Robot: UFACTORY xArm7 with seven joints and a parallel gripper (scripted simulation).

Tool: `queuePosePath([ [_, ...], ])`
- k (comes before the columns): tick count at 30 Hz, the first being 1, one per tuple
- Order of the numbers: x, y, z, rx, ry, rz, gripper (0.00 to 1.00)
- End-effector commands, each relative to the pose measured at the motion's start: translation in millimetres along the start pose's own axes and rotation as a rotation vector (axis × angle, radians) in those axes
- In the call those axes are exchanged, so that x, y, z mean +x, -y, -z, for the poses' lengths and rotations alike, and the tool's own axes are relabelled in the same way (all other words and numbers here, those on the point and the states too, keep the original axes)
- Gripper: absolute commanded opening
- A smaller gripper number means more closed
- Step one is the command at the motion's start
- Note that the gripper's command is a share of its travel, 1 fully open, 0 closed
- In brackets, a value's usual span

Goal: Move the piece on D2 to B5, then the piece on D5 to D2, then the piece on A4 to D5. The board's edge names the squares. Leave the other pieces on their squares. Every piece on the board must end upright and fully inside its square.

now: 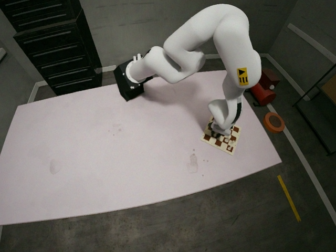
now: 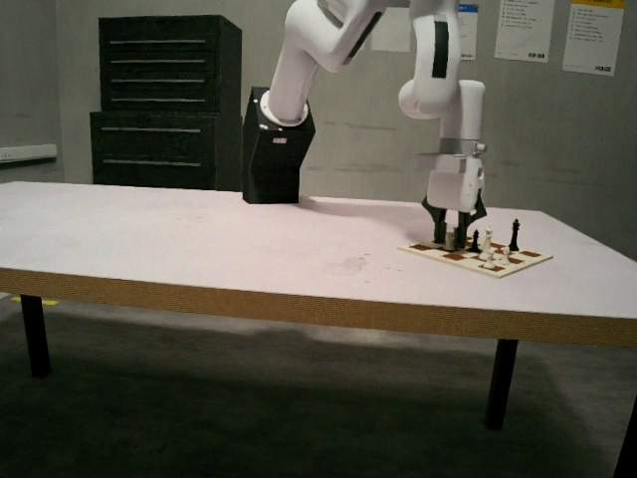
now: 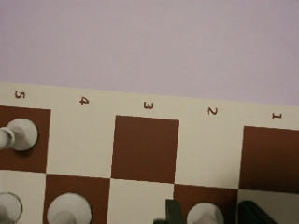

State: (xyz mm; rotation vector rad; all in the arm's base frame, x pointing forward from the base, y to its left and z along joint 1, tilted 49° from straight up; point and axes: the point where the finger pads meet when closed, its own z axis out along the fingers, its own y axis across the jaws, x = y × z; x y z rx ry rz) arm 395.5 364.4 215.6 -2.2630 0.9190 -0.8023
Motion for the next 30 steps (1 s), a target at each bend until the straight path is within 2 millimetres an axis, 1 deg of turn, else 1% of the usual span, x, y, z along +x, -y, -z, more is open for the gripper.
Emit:
queuePosePath([
  [1,-0.3,0.8,0.3,0.002,0.000,0.001,0.39],
  [17,-0.3,0.8,0.3,0.002,0.000,0.001,0.39],
  [18,-0.3,0.8,0.3,0.002,0.000,0.001,0.00],
  [30,-0.3,0.8,0.3,0.002,0.000,0.001,0.00],
])
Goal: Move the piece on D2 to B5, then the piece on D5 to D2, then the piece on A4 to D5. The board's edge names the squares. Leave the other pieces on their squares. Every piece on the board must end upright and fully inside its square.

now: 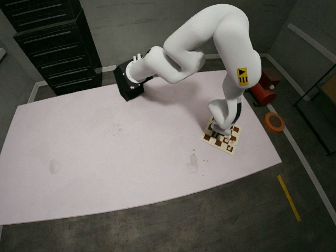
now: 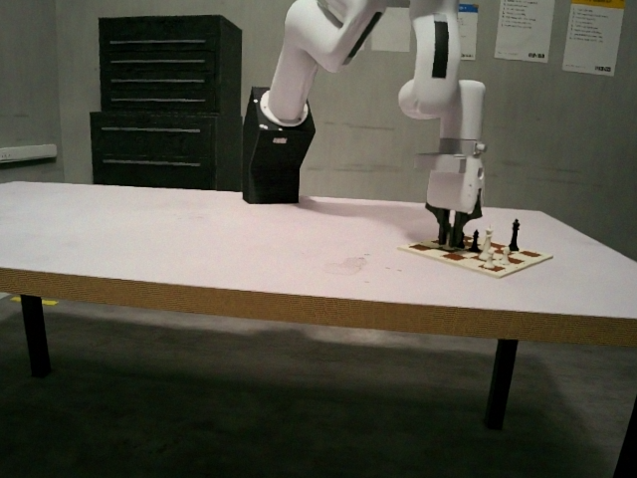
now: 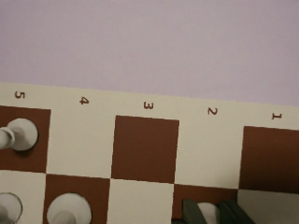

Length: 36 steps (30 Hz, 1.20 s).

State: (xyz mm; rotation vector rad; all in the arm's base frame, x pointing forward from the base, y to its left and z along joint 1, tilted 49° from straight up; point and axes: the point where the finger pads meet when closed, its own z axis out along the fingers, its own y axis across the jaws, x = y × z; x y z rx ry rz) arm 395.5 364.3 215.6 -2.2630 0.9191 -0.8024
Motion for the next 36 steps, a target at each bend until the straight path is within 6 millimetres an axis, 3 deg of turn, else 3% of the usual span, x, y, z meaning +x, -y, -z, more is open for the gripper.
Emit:
queuePosePath([
  [1,-0.3,0.8,0.3,0.002,0.001,0.001,0.00],
  [25,-0.3,0.8,1.3,0.002,0.000,0.001,0.00],
  [36,-0.3,0.8,20.7,0.002,0.001,0.001,0.00],
])
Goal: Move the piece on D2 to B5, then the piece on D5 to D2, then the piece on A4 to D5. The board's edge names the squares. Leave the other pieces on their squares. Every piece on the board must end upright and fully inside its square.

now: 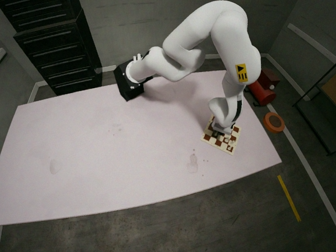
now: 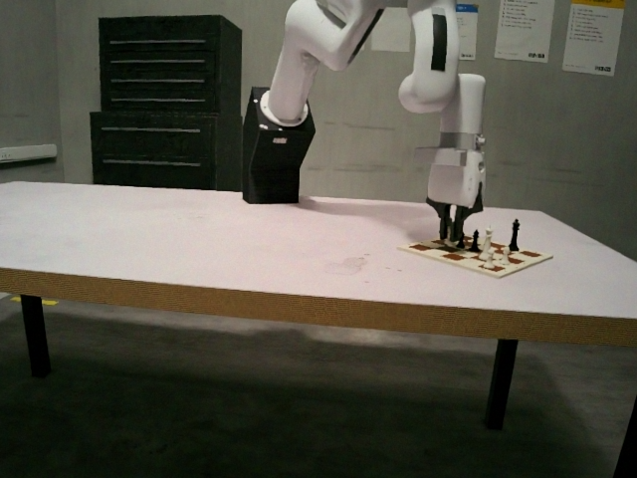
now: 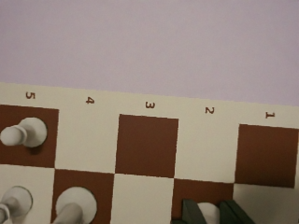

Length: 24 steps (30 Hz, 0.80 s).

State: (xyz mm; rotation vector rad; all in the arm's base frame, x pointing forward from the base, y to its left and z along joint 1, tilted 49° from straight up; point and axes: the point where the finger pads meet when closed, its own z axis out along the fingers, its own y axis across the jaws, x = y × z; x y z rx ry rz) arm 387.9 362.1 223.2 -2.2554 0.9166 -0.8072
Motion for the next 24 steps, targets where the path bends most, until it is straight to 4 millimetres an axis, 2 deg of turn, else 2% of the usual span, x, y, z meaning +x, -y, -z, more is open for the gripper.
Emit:
queuePosePath([
  [1,0.2,0.2,13.5,-0.006,0.003,0.001,0.00],
  [15,0.4,0.6,77.9,-0.006,0.003,0.001,0.00],
  [24,0.4,0.6,89.3,-0.006,0.003,0.001,0.00],
])
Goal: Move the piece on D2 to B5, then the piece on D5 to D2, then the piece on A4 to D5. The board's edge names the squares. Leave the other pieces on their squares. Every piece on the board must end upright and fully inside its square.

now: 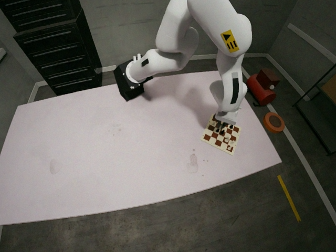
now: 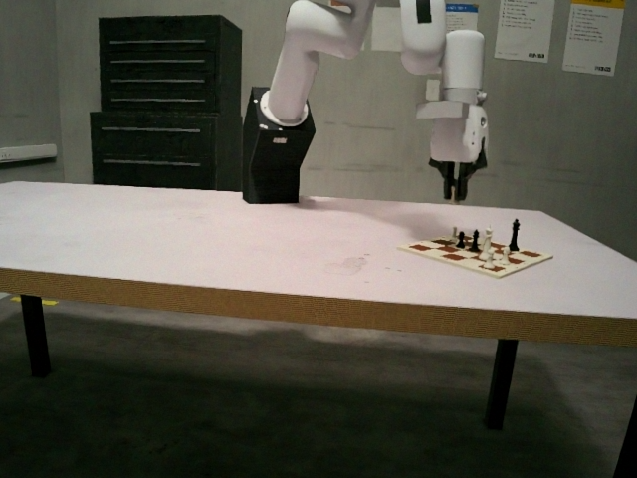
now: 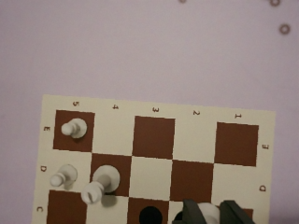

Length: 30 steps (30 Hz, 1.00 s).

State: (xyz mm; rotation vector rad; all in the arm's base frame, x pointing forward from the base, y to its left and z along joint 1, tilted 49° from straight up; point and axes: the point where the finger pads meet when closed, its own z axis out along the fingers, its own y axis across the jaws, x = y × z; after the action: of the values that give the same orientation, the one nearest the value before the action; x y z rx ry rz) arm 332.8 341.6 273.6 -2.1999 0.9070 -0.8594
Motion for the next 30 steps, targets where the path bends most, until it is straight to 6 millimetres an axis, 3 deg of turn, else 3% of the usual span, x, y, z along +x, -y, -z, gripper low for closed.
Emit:
queuePosePath([
  [1,1.7,1.5,11.8,-0.058,0.037,0.007,0.00],
  [10,1.3,2.2,11.7,-0.058,0.037,0.007,0.00],
  [12,-6.3,16.7,9.7,-0.061,0.030,0.006,0.00],
  [14,-25.8,50.2,6.2,-0.066,0.023,-0.003,0.00],
  [16,-25.8,50.2,6.2,-0.066,0.023,-0.003,0.00],
  [17,-37.9,70.1,5.3,-0.066,0.023,-0.015,0.00],
  [18,-37.9,70.1,5.3,-0.066,0.023,-0.015,0.00],
  [19,-49.0,88.9,5.6,-0.065,0.026,-0.030,0.00],
  [21,-49.0,88.9,5.6,-0.065,0.026,-0.030,0.00],
  [22,-57.5,104.5,6.8,-0.063,0.030,-0.046,0.00],
  [25,-65.0,119.7,8.8,-0.059,0.035,-0.064,0.00],
  [30,-65.4,120.5,8.9,-0.059,0.035,-0.065,0.00],
])
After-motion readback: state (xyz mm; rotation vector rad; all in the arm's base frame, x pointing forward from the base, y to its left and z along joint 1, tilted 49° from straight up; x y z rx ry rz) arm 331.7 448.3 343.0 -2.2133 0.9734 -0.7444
